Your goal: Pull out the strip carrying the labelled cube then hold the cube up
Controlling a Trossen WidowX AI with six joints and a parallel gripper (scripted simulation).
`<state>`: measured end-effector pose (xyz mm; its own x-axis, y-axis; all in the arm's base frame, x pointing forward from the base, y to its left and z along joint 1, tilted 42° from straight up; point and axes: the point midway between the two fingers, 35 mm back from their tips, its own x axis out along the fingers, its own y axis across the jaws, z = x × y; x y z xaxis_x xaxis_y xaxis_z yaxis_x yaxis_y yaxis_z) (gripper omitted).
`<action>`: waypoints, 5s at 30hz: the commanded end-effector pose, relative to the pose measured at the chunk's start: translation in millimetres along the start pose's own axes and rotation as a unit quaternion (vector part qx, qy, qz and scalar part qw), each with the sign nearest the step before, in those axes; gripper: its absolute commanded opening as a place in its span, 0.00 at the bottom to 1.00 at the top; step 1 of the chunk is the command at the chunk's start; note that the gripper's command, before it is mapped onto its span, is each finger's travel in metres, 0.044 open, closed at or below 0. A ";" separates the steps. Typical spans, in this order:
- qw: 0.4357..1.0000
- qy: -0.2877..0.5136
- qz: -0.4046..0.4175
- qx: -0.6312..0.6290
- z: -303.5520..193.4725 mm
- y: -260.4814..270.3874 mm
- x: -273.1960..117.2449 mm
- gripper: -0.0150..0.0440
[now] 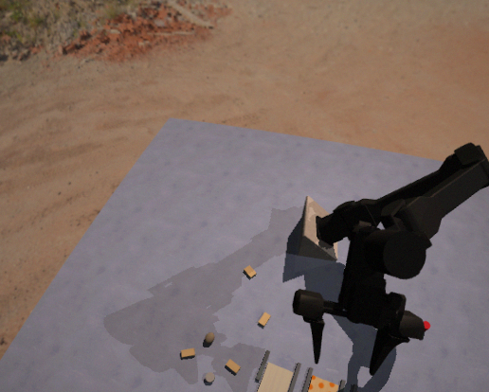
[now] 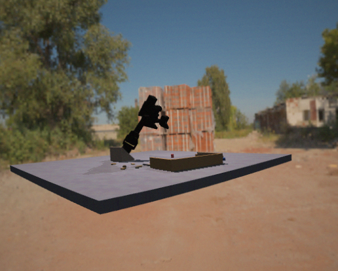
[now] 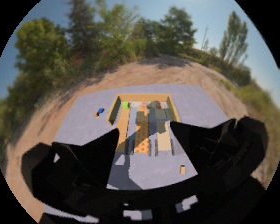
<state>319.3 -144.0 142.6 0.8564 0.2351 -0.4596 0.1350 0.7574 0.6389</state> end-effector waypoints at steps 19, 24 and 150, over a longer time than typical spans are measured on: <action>0.999 0.026 0.014 -0.021 -8.9 -20.5 -11.0 0.80; 0.990 0.140 0.006 0.016 -12.2 -19.7 25.2 0.58; 0.888 0.453 -0.023 0.074 -129.6 15.3 122.0 0.25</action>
<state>368.5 -28.1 18.5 0.1153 0.6448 -0.7556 0.2753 0.7101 0.6480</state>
